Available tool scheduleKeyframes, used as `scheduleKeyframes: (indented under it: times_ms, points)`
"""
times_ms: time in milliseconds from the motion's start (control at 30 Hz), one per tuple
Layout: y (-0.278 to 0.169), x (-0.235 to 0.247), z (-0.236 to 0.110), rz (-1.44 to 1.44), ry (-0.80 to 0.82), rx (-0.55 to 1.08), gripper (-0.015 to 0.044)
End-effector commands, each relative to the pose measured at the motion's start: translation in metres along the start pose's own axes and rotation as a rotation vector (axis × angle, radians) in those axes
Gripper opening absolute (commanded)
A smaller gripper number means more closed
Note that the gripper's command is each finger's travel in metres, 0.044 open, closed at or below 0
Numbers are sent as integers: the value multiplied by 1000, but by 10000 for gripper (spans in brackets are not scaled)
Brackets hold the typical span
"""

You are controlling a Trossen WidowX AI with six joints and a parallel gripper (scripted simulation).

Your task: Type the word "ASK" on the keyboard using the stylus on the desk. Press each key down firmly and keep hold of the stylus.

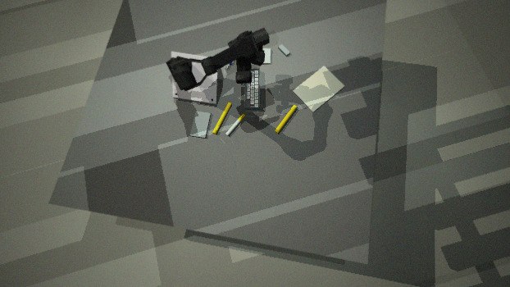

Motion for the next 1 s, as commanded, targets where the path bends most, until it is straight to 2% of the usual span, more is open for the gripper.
scheduleKeyframes:
  times_ms: [0,133,233,333,600,800,967]
  points:
    - [0,0,0,0,0,0,0]
    - [0,0,0,0,0,0,0]
    - [0,1,0,11,-1,2,79]
    - [5,17,1,168,-17,32,150]
    - [14,76,7,718,-143,96,150]
    - [11,122,17,1130,-292,69,150]
    - [5,147,25,1306,-380,25,150]
Point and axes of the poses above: the point midway between the two fingers, 35 mm back from their tips, its own z axis out along the fingers, its own x axis across the jaws, y = z × x, the point moved 10 cm from there along -z, back along the fingers, and after that the axes turned 12 degrees about -z, right-handed, at the moved point
